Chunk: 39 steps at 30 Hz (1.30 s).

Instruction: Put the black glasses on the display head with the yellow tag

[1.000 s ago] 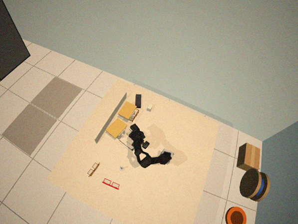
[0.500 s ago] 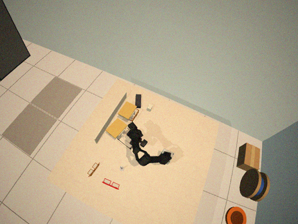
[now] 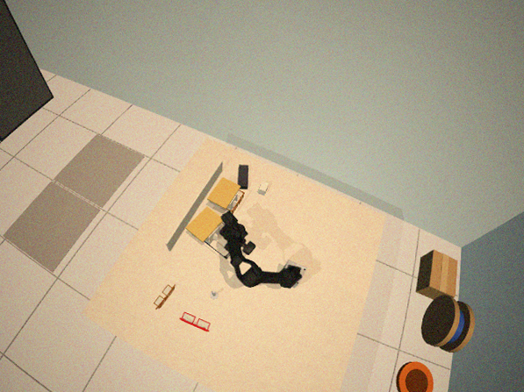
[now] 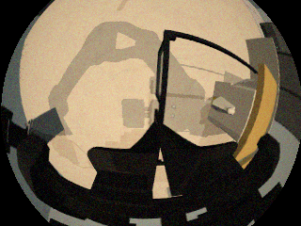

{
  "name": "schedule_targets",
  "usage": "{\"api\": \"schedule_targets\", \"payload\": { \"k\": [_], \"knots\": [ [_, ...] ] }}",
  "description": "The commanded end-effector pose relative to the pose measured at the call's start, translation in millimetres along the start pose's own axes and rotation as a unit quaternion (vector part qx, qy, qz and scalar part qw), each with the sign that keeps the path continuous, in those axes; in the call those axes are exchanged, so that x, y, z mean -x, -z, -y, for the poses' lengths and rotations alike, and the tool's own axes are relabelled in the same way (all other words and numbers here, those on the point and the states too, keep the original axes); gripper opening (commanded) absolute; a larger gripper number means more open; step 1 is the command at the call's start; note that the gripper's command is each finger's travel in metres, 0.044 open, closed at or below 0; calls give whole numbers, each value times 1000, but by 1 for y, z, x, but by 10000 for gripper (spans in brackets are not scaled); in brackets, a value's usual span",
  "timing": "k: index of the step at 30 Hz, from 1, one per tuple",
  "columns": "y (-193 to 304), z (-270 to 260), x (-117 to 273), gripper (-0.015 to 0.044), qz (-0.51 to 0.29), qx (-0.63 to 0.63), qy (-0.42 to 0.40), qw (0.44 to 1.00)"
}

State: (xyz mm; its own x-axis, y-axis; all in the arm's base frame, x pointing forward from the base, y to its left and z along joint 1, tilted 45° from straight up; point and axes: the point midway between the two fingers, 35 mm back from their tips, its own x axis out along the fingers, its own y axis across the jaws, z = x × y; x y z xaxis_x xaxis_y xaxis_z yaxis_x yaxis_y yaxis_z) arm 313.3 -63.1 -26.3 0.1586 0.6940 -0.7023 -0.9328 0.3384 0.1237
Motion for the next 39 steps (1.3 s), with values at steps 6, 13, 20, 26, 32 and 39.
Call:
{"api": "schedule_targets", "payload": {
  "k": [6, 13, 20, 26, 32, 39],
  "knots": [
    [0, 14, -1, 0, 2, -3, -1, 1000],
    [0, 24, -1, 0, 2, -3, -1, 1000],
    [0, 35, -1, 0, 2, -3, 0, 1000],
    [0, 43, -1, 0, 2, -2, 0, 1000],
    [0, 52, -1, 0, 2, -2, 0, 1000],
    [0, 62, -1, 0, 2, -2, 0, 1000]
  ]
}}
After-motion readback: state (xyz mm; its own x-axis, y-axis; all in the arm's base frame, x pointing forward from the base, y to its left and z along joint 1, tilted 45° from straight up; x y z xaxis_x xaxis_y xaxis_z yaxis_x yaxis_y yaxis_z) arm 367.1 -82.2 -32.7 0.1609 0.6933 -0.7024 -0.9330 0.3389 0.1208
